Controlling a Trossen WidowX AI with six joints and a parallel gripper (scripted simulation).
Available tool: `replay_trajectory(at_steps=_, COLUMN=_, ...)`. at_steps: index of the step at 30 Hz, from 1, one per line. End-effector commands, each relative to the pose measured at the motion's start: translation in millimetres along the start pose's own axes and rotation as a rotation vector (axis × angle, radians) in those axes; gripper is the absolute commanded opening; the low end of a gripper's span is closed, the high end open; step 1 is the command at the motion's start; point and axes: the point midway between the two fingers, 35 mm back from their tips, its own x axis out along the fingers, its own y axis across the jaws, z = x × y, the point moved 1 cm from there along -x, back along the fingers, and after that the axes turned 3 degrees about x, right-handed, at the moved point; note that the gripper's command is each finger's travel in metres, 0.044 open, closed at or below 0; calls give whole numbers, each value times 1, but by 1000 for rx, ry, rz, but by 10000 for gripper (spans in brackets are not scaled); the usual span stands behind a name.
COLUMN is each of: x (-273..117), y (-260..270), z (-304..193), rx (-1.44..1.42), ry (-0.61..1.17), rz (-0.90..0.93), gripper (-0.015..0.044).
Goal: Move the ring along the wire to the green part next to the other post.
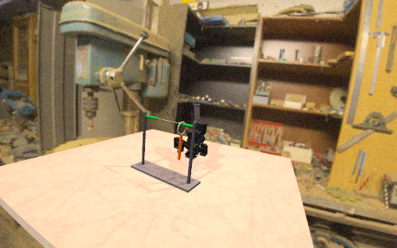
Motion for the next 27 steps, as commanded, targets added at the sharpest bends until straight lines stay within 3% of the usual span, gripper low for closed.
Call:
replay_trajectory(at_steps=1, x=-22, y=1, z=0, rx=3, ry=1, rz=4, gripper=291)
replay_trajectory(at_steps=7, x=-46, y=-2, z=-1, rx=1, ry=0, rz=4, gripper=440)
replay_trajectory(at_steps=27, x=-46, y=-2, z=-1, rx=1, ry=0, rz=4, gripper=440)
